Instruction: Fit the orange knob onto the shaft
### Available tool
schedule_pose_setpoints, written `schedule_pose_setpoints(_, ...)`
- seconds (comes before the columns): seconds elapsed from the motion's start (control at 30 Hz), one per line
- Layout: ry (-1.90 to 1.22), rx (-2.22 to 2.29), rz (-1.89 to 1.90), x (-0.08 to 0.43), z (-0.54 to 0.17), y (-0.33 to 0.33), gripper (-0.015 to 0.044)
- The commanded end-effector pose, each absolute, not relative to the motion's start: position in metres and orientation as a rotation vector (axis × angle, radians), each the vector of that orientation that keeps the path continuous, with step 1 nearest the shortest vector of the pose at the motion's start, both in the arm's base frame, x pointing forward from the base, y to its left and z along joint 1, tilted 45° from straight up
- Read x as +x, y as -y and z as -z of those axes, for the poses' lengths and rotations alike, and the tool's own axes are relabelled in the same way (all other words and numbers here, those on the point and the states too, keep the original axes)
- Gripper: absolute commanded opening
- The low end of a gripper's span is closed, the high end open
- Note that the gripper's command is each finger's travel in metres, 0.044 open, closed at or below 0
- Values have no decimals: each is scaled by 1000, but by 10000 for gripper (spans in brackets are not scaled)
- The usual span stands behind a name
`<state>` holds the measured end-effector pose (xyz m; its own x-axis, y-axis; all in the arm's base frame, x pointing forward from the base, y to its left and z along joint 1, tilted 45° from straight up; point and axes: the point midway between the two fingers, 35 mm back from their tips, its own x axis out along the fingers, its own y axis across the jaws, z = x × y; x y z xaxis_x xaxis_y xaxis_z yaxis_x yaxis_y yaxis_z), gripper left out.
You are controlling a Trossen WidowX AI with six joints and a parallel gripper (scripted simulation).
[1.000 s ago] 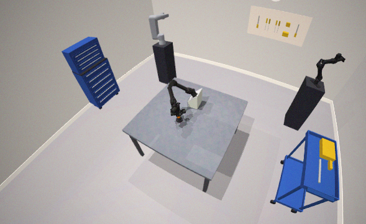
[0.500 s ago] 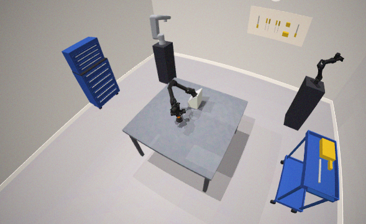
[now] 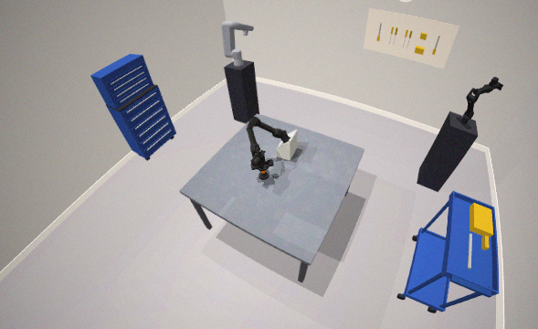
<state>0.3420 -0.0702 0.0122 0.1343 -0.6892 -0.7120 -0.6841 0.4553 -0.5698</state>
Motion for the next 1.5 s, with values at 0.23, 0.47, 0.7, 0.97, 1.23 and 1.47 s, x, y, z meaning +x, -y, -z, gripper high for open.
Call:
schedule_pose_setpoints(0.23, -1559, -1238, 10, 346, -15, 72, 0)
schedule_pose_setpoints(0.47, -1559, -1239, 10, 345, -13, 73, 0)
schedule_pose_setpoints(0.7, -1559, -1238, 10, 344, -14, 70, 0)
schedule_pose_setpoints(0.97, -1585, -1369, -123, 342, -13, 69, 0)
schedule_pose_setpoints(1.23, -1591, -1401, -157, 342, -12, 71, 0)
schedule_pose_setpoints(1.47, -1591, -1401, -157, 344, -14, 71, 0)
